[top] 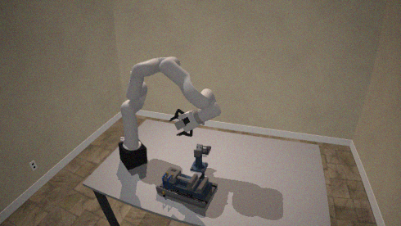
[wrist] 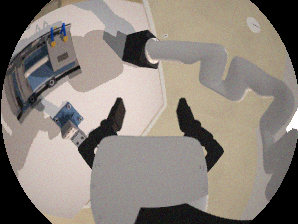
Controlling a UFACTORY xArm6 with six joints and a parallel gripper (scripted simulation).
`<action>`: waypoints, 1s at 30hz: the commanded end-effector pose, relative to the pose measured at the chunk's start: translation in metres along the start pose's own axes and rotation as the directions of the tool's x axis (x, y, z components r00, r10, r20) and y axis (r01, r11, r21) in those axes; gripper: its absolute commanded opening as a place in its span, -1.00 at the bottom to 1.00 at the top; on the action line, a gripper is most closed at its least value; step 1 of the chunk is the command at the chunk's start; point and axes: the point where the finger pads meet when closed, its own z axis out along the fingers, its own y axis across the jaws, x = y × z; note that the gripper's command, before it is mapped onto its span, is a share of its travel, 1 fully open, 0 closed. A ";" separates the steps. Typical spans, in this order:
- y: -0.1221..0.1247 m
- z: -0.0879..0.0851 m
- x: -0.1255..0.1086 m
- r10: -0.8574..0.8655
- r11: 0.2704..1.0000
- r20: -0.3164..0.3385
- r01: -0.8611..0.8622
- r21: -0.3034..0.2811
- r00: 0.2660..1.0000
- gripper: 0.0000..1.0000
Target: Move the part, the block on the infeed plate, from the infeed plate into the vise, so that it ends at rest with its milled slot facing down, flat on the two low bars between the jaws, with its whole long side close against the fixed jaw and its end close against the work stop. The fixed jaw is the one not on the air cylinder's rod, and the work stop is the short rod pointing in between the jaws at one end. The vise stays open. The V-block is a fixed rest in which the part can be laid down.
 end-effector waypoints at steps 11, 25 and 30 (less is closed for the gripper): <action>-0.023 -0.029 -0.100 -0.094 0.888 0.037 0.067 0.455 0.995 1.00; -0.040 -0.051 -0.171 -0.170 0.686 0.037 0.091 0.722 0.985 1.00; -0.045 -0.060 -0.198 -0.198 0.588 0.031 0.094 0.803 0.980 1.00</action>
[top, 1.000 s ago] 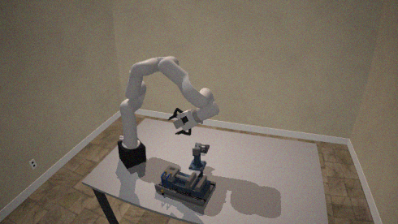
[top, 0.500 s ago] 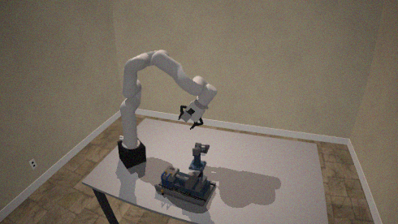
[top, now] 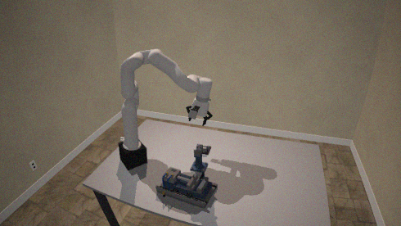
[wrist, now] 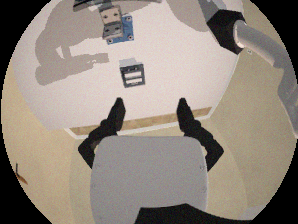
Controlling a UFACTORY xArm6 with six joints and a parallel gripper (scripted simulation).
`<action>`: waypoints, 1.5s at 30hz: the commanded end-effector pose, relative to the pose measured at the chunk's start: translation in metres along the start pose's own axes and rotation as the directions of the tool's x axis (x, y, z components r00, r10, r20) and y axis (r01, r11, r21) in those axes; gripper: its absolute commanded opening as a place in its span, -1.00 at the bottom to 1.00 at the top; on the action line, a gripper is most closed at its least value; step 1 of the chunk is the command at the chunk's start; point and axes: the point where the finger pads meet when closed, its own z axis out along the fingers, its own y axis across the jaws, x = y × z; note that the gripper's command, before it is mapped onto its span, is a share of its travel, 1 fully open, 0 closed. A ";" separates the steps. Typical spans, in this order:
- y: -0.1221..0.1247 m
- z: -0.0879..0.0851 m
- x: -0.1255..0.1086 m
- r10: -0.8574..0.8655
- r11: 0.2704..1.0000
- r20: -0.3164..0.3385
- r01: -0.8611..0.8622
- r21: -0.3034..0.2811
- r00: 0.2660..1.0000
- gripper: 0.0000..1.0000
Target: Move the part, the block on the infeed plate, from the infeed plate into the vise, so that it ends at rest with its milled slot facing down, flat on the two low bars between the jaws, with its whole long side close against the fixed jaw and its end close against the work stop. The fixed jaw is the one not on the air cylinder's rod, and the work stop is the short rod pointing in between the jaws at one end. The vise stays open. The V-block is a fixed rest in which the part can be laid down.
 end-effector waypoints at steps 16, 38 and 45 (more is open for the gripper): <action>-0.023 0.004 -0.043 -0.041 0.975 0.024 0.035 0.217 0.999 0.78; -0.023 0.004 -0.043 -0.041 0.975 0.024 0.035 0.217 0.999 0.78; -0.023 0.004 -0.043 -0.041 0.975 0.024 0.035 0.217 0.999 0.78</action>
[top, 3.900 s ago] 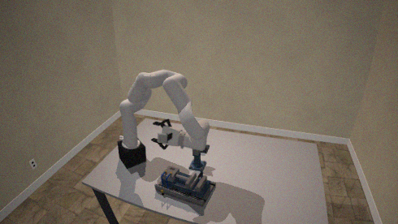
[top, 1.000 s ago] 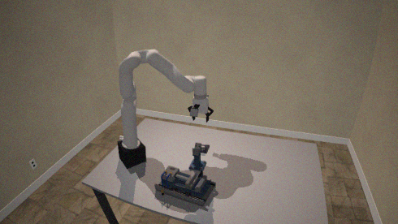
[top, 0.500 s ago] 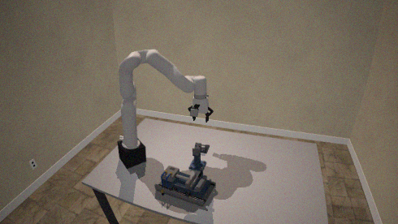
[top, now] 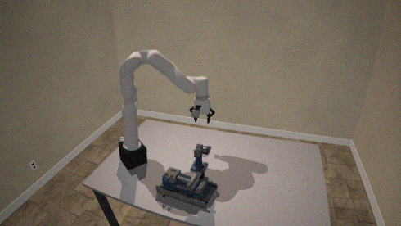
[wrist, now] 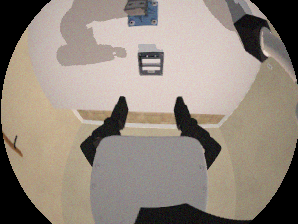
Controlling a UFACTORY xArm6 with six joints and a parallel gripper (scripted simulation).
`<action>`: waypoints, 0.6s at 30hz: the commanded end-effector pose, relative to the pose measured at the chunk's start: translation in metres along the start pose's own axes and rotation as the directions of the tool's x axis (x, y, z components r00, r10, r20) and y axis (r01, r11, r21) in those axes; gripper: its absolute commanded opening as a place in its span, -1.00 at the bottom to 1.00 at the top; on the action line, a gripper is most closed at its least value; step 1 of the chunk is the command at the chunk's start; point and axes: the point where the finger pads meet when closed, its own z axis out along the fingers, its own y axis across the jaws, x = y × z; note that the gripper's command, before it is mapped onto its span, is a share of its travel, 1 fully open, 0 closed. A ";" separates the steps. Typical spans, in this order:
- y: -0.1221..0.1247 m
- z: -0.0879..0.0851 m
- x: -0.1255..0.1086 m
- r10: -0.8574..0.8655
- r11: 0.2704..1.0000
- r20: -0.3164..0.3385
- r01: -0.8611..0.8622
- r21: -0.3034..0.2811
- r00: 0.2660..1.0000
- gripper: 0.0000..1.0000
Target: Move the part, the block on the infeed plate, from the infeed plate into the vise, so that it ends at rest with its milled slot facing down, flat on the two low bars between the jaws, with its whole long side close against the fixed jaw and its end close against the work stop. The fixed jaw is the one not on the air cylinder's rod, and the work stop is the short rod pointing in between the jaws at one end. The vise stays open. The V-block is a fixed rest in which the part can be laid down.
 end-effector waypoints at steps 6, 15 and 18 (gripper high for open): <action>-0.001 -0.002 -0.001 0.000 1.000 0.002 0.000 0.004 1.000 0.78; -0.001 -0.001 -0.001 0.000 1.000 0.002 0.000 0.004 1.000 0.78; -0.001 0.000 -0.001 0.000 1.000 0.002 0.000 0.004 1.000 0.78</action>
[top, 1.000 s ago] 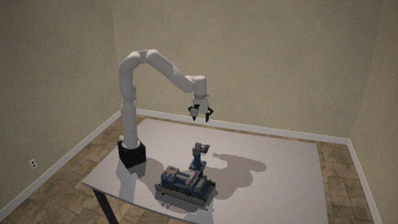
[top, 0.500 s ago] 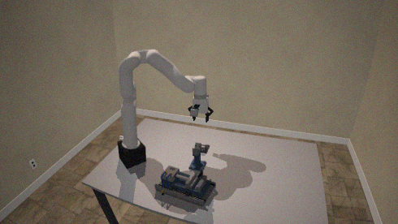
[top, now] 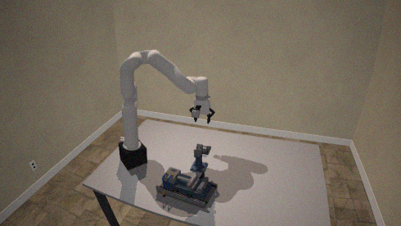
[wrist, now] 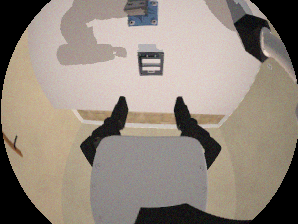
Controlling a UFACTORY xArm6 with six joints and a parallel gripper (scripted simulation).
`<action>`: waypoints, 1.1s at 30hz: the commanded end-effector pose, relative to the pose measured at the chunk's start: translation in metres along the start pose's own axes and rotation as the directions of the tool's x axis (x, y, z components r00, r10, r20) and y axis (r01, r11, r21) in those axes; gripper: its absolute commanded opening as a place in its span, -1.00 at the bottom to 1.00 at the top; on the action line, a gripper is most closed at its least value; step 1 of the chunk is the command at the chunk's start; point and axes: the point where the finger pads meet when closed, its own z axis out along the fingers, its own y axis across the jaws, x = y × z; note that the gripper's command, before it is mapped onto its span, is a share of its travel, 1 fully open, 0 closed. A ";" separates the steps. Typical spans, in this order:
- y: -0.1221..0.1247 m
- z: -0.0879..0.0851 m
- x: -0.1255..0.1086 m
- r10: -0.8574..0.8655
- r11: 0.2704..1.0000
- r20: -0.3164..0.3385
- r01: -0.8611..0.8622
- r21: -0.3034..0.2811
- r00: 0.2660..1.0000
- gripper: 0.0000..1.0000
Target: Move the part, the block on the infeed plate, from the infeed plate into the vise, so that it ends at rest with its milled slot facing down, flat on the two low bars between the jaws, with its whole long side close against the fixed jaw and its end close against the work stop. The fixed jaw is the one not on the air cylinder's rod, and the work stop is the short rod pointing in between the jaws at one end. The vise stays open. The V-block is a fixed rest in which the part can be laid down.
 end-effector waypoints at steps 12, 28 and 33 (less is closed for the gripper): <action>-0.001 0.005 -0.001 0.000 1.000 0.002 0.000 0.004 1.000 0.78; -0.001 0.022 -0.001 0.000 1.000 0.002 0.000 0.004 1.000 0.78; -0.001 0.030 -0.001 0.000 1.000 0.002 0.000 0.004 1.000 0.78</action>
